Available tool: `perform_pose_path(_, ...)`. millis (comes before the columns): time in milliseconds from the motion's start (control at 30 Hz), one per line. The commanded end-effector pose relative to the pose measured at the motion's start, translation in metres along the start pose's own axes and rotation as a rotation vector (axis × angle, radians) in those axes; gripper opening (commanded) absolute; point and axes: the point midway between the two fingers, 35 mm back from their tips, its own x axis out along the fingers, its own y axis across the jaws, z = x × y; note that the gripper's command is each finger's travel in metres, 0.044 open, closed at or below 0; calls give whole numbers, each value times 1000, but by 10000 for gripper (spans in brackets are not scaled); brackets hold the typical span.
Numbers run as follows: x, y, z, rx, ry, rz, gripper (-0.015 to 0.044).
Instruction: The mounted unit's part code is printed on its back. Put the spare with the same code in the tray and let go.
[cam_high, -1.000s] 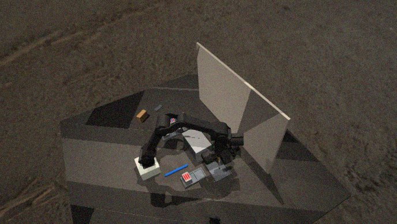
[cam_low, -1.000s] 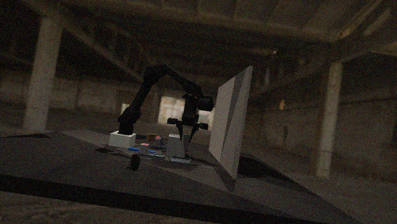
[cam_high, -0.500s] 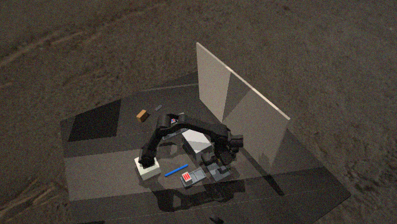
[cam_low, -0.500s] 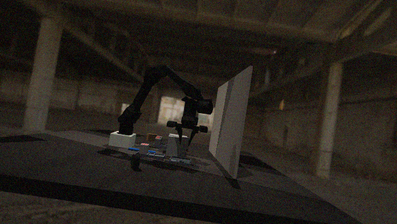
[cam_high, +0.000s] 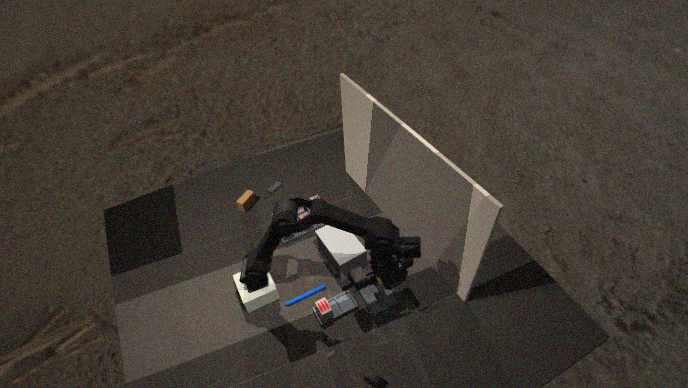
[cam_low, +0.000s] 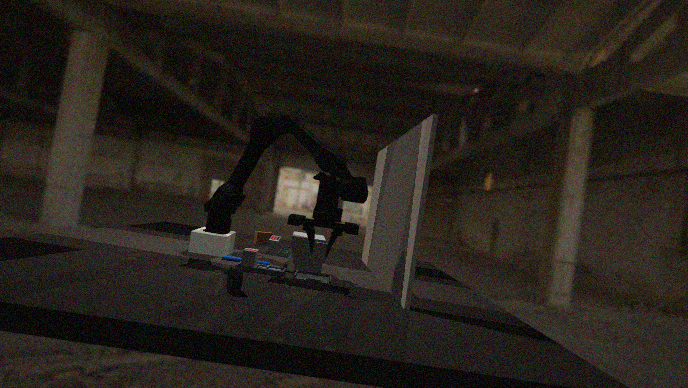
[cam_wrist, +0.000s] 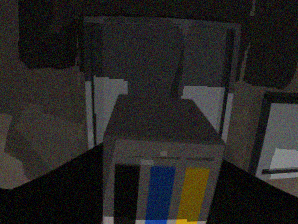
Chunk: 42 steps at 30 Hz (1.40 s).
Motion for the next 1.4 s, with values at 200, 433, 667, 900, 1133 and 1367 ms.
perform_pose_path(200,8,-2,0,-6,-2,-2,0)
perform_pose_path(433,15,-2,-1,-6,-2,-2,0)
perform_pose_path(667,21,-3,-1,-6,-2,-2,0)
perform_pose_path(900,27,-4,-1,-6,-2,-2,0)
perform_pose_path(1133,33,-6,-2,-6,-2,-2,0)
perform_pose_path(1367,39,-7,-3,-6,-2,-2,0)
